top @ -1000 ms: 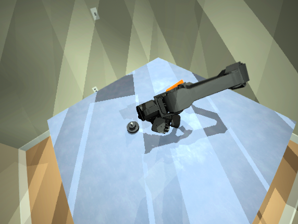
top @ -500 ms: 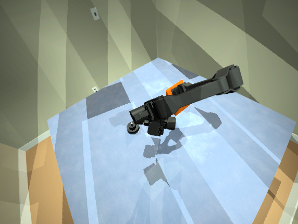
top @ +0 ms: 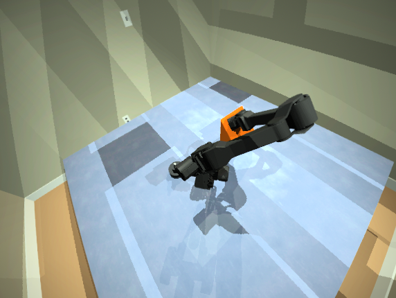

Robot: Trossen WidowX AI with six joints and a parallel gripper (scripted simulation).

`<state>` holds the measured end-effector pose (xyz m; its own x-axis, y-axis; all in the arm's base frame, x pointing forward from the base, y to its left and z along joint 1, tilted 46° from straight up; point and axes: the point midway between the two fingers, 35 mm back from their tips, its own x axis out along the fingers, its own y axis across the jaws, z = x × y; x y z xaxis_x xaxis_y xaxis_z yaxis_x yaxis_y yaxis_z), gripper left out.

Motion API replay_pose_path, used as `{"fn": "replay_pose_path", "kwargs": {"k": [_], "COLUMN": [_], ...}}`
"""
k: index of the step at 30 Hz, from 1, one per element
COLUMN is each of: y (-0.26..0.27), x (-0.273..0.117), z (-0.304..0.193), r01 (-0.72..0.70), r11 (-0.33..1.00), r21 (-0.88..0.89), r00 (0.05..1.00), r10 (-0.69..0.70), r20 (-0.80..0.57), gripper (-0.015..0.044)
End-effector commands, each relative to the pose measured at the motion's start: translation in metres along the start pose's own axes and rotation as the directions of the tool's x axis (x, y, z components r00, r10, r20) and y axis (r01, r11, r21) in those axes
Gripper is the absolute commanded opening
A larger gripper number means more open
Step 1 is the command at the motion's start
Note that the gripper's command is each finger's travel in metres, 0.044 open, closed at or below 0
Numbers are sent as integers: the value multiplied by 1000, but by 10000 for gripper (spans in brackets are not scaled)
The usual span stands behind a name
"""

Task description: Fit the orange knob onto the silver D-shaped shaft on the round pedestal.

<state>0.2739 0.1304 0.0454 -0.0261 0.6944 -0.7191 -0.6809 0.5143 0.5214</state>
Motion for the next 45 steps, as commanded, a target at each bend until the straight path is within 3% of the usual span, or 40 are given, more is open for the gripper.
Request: {"fn": "replay_pose_path", "kwargs": {"k": [1, 8, 16, 25, 41, 45], "y": [0, -1, -1, -1, -1, -6], "x": [18, 47, 50, 49, 49, 9], "z": [0, 1, 1, 1, 1, 2], "r01": [-13, -31, -33, -29, -29, -25], "r11": [1000, 1000, 999, 1000, 1000, 1000], "r21": [6, 5, 5, 0, 0, 2], "r00": [1000, 1000, 999, 1000, 1000, 1000], "r10": [13, 31, 33, 29, 29, 25], "r20": [3, 7, 7, 4, 4, 1], "gripper": [0, 0, 0, 236, 240, 345]}}
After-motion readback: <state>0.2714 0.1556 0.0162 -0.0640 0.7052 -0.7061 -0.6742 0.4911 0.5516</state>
